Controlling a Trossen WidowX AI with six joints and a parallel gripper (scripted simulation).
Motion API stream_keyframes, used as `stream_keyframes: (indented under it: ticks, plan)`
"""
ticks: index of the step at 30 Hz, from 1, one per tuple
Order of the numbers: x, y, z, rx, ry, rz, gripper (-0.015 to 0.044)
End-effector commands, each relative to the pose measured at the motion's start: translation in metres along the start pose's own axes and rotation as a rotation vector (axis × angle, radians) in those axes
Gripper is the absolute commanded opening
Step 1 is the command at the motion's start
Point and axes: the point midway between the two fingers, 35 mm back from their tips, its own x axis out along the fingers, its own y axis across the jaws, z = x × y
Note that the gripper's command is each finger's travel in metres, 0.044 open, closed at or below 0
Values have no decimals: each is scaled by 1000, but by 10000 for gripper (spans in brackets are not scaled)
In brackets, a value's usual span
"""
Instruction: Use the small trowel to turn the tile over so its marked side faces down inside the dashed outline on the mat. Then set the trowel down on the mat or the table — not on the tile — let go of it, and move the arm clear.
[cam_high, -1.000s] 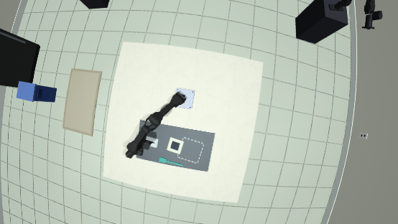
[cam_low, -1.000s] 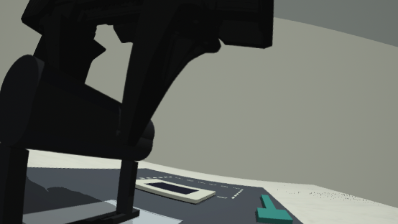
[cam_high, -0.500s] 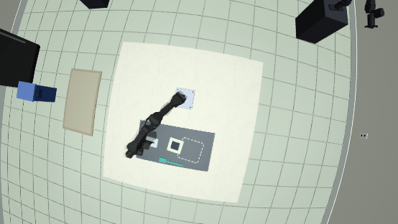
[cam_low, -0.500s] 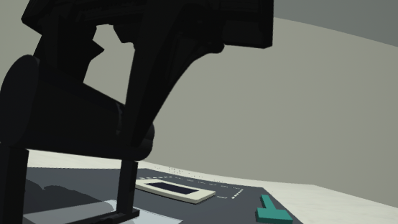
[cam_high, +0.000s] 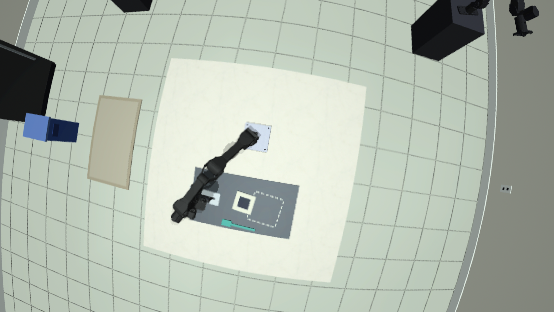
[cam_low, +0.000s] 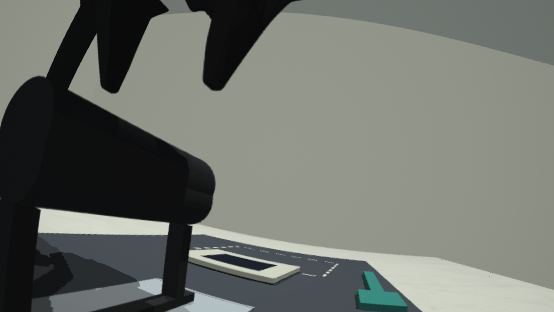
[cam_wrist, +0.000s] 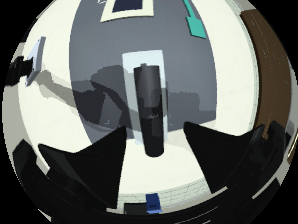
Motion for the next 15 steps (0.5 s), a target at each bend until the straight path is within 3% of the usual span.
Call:
stream_keyframes:
  ticks: [1, 7, 15]
  plan:
    - [-14, -2, -1, -1, 12, -27, 300]
    - [-13, -2, -1, 22, 11, -33, 300]
    - [-9, -6, -7, 283, -9, -103, 300]
